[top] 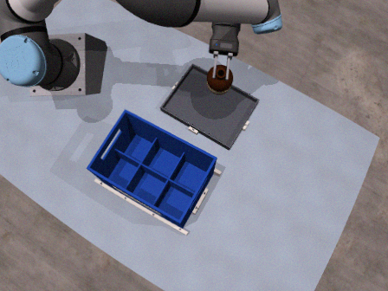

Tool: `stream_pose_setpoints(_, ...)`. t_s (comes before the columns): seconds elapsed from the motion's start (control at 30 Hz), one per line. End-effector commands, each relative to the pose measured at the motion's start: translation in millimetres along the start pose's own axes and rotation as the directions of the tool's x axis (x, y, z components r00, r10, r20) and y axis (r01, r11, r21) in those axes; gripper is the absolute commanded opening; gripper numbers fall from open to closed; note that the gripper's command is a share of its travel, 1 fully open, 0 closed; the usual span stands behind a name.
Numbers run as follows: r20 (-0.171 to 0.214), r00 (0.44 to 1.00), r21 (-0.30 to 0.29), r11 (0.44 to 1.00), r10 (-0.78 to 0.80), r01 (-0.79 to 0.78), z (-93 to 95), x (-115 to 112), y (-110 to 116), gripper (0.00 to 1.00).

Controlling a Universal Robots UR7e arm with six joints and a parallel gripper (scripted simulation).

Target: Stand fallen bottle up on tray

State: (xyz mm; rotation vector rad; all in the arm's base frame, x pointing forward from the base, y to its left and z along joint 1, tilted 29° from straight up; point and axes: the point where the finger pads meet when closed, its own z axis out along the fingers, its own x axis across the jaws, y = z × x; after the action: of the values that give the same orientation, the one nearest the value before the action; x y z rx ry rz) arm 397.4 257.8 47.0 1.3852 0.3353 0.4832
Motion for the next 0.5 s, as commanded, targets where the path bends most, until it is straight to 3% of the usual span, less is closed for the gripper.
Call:
stream_pose_setpoints(0.0, 0.0, 1.0, 0.0, 1.0, 0.001, -0.001, 2.6, -1.2, 1.6, 0.0)
stream_pose_setpoints(0.47, 0.0, 1.0, 0.0, 1.0, 0.001, -0.001, 9.6, -4.7, 4.2, 0.0)
